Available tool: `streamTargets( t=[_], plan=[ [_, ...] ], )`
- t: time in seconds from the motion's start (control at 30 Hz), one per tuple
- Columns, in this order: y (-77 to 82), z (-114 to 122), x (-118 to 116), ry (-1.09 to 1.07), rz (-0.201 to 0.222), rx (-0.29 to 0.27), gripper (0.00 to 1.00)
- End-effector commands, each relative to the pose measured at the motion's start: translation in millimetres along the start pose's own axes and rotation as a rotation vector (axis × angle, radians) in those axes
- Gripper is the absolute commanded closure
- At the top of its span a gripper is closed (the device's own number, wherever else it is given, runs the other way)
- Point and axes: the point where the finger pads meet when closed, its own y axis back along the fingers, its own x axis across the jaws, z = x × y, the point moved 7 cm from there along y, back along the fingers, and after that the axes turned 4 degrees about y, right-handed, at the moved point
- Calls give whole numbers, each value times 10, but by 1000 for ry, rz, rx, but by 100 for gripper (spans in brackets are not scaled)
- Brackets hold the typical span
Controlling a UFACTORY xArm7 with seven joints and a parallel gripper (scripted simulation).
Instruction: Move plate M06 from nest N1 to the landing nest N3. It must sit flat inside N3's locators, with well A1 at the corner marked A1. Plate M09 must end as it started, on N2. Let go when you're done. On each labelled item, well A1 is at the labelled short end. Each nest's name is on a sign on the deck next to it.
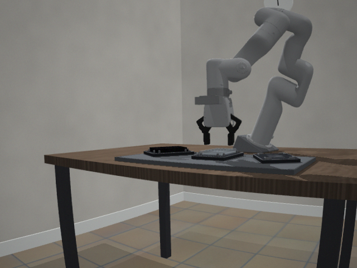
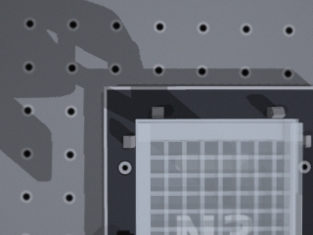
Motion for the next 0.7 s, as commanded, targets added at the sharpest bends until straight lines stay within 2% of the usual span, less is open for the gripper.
streamTargets(
  t=[0.0,0.67],
  plan=[
    [97,-11,5,0,2,4,0],
    [397,-11,5,0,2,4,0]
  ],
)
